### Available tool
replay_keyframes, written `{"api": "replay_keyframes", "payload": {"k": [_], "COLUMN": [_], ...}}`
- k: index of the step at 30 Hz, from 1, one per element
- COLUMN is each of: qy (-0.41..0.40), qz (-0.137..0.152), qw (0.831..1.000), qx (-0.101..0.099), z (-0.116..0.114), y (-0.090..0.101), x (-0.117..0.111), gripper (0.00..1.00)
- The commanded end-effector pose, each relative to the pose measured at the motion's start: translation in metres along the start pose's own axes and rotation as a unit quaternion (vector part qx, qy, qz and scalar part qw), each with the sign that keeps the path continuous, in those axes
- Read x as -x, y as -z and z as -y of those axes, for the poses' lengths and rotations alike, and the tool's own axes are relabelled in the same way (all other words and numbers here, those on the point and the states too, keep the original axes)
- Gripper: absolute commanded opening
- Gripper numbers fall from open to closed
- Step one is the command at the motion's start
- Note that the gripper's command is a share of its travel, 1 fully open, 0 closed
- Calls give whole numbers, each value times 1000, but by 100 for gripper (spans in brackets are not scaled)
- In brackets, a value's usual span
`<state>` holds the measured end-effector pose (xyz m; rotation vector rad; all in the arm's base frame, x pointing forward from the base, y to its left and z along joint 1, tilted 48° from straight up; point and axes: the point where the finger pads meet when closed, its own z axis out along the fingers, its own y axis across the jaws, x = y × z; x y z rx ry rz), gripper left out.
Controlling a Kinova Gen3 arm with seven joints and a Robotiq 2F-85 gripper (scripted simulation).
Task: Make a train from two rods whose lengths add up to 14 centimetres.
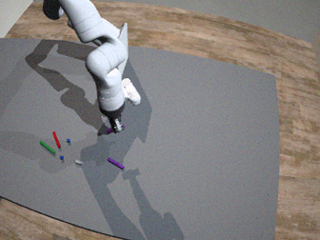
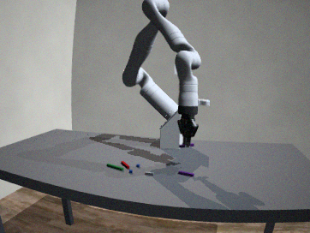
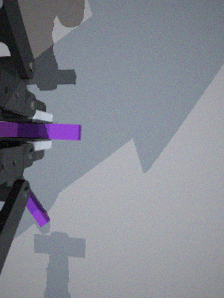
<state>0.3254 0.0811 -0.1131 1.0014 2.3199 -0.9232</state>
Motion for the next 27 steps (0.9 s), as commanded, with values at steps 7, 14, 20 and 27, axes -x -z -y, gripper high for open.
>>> {"api": "replay_keyframes", "payload": {"k": [7,14,20,27], "qy": [0,0,0,0], "qz": [1,1,1,1], "qw": [1000,1000,1000,1000], "qx": [-3,-3,-3,-3], "z": [2,2,2,2], "y": [-37,-61,-71,-73], "x": [0,1,1,1], "gripper": [5,5,5,5]}}
